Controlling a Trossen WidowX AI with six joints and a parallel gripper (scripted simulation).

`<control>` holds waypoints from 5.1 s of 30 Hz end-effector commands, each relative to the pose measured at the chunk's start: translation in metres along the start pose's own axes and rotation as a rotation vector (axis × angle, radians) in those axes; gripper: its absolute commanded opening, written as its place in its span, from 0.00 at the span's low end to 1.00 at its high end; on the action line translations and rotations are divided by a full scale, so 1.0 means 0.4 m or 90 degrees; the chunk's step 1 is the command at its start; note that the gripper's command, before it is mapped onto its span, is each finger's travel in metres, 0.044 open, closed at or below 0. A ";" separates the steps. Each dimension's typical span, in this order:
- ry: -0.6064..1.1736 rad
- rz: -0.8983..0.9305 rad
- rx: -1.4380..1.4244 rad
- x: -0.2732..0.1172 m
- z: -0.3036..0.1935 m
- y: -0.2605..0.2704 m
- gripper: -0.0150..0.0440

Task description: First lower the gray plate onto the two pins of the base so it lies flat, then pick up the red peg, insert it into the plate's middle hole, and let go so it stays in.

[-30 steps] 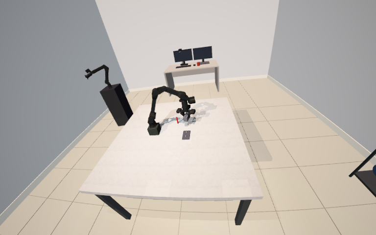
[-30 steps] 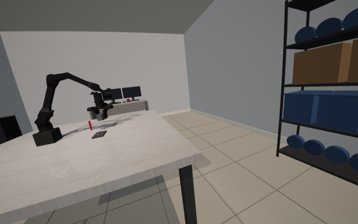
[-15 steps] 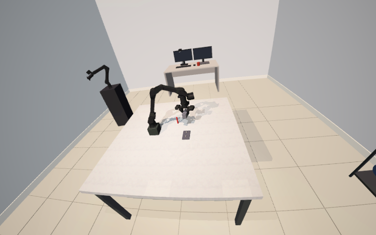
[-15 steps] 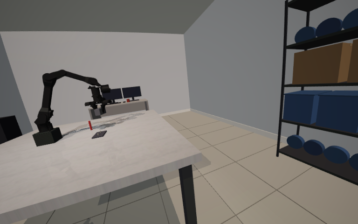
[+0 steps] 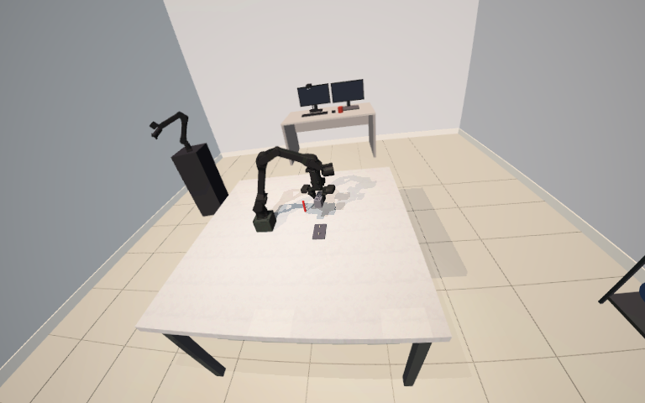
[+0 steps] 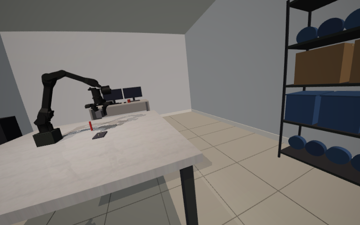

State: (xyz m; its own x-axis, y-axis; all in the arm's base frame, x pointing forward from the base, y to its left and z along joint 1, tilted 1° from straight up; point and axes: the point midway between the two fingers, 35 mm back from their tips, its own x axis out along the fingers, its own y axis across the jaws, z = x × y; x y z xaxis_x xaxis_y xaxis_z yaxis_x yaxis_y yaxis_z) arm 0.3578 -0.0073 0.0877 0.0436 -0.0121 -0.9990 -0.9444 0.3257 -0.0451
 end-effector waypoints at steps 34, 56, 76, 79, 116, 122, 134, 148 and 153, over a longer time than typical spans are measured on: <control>0.007 0.010 -0.100 0.147 -0.261 -0.026 0.25; 0.008 0.010 -0.112 0.163 -0.293 -0.023 0.25; 0.008 0.010 -0.112 0.179 -0.293 -0.020 0.25; 0.008 0.010 -0.112 0.197 -0.294 -0.020 0.25; 0.008 0.003 -0.109 0.255 -0.294 -0.026 0.30; 0.008 0.003 -0.109 0.255 -0.294 -0.026 0.57; 0.008 0.003 -0.109 0.255 -0.294 -0.026 1.00; 0.008 0.010 -0.112 -0.037 -0.291 -0.040 1.00; 0.007 0.010 -0.104 -0.037 -0.288 -0.039 1.00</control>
State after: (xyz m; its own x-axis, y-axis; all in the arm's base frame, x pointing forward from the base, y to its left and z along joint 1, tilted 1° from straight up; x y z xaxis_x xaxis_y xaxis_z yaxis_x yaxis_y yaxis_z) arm 0.3356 -0.1229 0.1060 0.0406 -0.0253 -0.9989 -0.9866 0.1571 -0.0441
